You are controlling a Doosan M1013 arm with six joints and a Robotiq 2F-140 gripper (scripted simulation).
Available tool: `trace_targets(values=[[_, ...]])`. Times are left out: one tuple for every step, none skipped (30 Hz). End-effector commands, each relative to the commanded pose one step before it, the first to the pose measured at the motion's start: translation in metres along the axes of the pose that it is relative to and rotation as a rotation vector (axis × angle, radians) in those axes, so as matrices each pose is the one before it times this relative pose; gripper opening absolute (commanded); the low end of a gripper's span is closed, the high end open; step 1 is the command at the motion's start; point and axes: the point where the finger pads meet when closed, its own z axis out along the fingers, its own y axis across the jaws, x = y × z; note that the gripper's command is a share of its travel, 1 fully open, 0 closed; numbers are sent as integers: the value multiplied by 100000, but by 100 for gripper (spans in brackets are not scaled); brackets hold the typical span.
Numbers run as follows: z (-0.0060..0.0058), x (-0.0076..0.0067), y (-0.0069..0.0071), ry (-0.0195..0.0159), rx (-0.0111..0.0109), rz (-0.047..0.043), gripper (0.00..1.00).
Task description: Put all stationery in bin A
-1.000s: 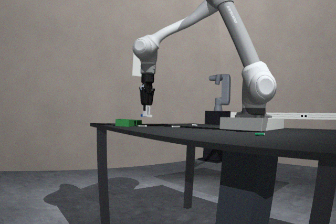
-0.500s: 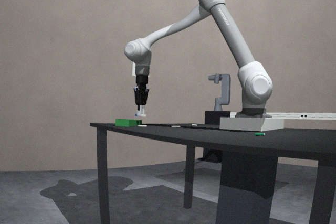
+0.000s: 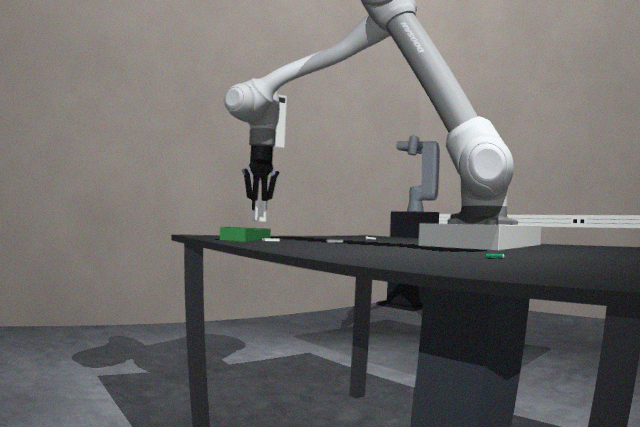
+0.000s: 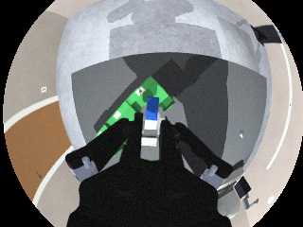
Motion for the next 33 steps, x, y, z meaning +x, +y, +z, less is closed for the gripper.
trace_targets(values=[[-93, 1172, -107, 425, -494, 15701, 20], [-1, -5, -7, -14, 28, 4285, 20], [0, 0, 0, 0, 0, 0, 20], [0, 0, 0, 0, 0, 0, 20], [0, 0, 1, 166, -258, 11871, 20], [0, 1, 1, -125, 129, 2166, 20], [-1, -1, -2, -90, 84, 2141, 20], [0, 0, 0, -43, 26, 3440, 20], [0, 0, 0, -29, 8, 4378, 20], [0, 0, 0, -41, 18, 4180, 20], [0, 0, 0, -47, 22, 4102, 20], [0, 0, 0, -43, 19, 4139, 20], [0, 3, 2, -19, 6, 4140, 20], [0, 3, 1, 126, -55, 4126, 20], [1, 4, 3, 208, -77, 4115, 20], [0, 3, 1, 206, -68, 2650, 20], [0, 3, 1, 0, 0, 0, 20], [0, 2, 0, 0, 0, 0, 20], [0, 1, 0, 0, 0, 0, 20], [0, 0, 0, 0, 0, 0, 20], [0, 0, 0, 0, 0, 0, 20], [0, 0, 0, -1, 0, -1, 20], [0, -2, 0, 0, 0, 0, 20], [-2, 4, -1, -27, 15, -36, 20], [2, -3, 2, 19, -12, 20, 20], [0, -8, -1, 9, -3, 17, 20], [0, -2, 0, 0, 0, 0, 20], [0, 5, 1, -4, 1, -5, 20], [0, -4, -1, 3, -1, 3, 20], [0, 2, 0, -2, 1, -3, 20], [0, 0, 0, 1, 0, 3, 20], [0, -10, -2, 3, -1, 2, 20], [198, 0, 0, 0, -1, 0, 20]])
